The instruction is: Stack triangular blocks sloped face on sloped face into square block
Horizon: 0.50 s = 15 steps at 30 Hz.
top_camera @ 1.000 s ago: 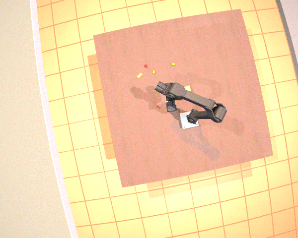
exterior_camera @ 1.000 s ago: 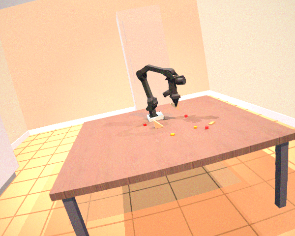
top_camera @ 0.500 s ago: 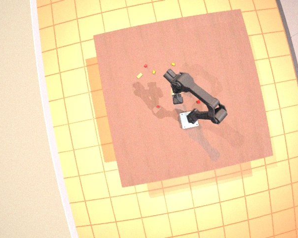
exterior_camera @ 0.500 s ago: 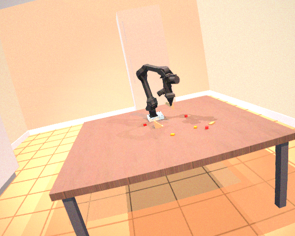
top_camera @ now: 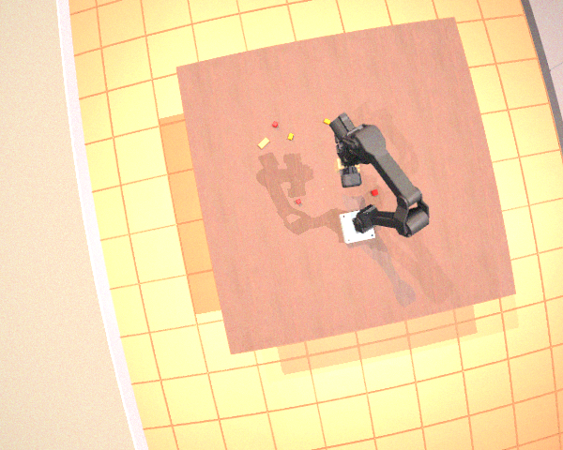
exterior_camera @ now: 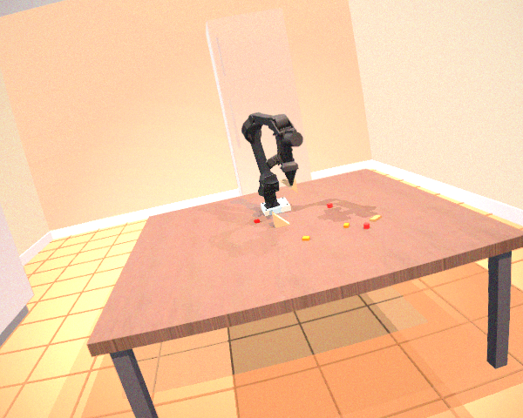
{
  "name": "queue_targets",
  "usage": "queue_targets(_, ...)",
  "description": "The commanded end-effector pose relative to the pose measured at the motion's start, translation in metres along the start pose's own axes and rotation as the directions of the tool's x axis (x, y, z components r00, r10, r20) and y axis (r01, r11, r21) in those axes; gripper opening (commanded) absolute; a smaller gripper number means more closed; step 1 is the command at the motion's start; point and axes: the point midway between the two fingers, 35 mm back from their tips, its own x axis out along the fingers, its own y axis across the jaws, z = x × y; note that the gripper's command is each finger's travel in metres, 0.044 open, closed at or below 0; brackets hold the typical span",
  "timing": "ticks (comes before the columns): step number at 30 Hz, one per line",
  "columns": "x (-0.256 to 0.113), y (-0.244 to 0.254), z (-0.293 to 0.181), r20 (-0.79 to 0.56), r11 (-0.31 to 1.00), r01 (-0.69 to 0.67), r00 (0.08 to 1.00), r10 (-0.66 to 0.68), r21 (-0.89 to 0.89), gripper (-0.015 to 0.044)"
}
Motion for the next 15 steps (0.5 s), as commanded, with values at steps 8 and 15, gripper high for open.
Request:
queue_targets(8, 0.031, 0.005, 0.015, -0.003, 1.000, -0.004, 1.000, 0.004, -0.007, 0.0000)
queue_targets(15, 0.060, 0.004, 0.029, -0.002, 1.000, -0.004, 1.000, 0.004, -0.008, 0.0000)
